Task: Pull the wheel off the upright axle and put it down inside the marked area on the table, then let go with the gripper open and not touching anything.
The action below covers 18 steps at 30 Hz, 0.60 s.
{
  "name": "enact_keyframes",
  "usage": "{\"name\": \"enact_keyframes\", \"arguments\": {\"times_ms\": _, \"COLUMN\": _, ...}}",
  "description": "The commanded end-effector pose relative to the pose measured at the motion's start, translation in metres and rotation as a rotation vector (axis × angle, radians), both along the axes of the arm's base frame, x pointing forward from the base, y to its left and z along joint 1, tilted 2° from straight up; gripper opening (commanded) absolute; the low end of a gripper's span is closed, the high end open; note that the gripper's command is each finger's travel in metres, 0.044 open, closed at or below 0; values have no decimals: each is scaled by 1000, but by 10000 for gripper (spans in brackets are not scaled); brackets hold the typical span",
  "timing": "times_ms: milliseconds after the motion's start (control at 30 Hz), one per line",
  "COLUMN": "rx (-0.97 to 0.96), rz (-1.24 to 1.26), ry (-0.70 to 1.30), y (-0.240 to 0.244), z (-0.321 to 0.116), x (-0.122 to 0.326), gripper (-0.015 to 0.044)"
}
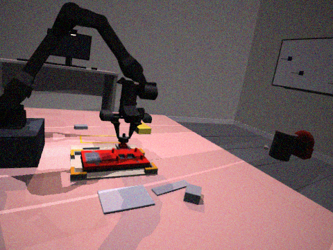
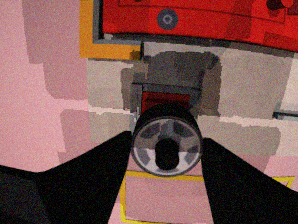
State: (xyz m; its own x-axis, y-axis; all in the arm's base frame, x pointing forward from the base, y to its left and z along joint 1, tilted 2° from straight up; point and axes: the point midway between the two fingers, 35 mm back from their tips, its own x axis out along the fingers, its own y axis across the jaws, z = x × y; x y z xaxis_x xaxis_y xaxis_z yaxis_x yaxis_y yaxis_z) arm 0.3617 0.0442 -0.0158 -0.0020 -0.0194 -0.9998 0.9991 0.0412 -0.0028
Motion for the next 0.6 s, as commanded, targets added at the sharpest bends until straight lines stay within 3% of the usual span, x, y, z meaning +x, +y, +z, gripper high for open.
{"name": "enact_keyframes", "arguments": {"times_ms": 0, "rx": 2, "rz": 0, "ry": -7, "y": 0, "z": 5, "x": 1, "gripper": 0}}
{"name": "enact_keyframes", "arguments": {"times_ms": 567, "rx": 2, "rz": 0, "ry": -7, "y": 0, "z": 10, "x": 2, "gripper": 0}}
